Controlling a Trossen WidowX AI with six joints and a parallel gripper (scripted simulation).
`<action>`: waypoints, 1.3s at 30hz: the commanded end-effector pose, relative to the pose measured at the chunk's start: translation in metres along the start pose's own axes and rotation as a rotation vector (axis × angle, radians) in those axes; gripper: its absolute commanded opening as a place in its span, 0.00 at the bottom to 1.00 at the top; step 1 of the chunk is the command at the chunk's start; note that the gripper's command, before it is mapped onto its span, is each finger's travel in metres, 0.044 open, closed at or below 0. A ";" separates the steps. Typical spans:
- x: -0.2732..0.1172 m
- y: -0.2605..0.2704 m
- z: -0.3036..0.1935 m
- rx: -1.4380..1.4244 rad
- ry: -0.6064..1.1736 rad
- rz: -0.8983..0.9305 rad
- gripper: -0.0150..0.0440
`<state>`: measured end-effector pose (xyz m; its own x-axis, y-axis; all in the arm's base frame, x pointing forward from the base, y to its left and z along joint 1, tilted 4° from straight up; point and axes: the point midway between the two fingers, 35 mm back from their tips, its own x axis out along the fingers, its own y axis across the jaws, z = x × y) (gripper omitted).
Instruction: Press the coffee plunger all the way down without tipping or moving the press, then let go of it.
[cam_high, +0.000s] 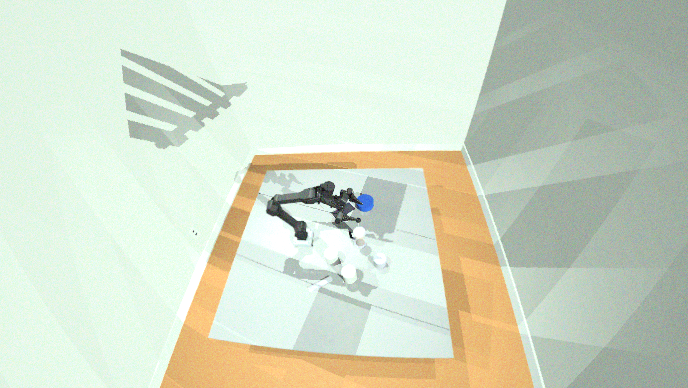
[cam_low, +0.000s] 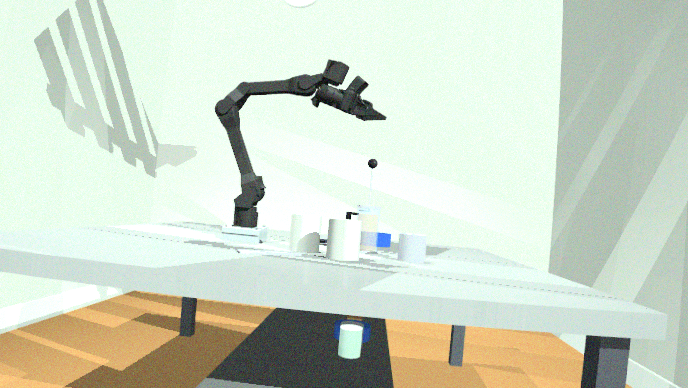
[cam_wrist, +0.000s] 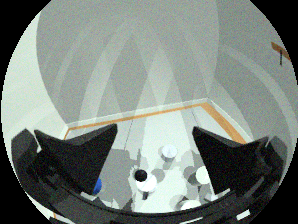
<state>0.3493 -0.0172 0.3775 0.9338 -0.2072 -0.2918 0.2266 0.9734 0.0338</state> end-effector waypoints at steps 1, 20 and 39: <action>-0.029 0.014 -0.054 -0.141 0.163 0.125 1.00; -0.007 0.014 -0.119 -0.167 0.191 0.151 1.00; 0.023 0.018 -0.125 -0.166 0.189 0.151 1.00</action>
<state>0.3353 0.0075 0.2563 0.8839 -0.0548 -0.4645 0.0306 0.9978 -0.0595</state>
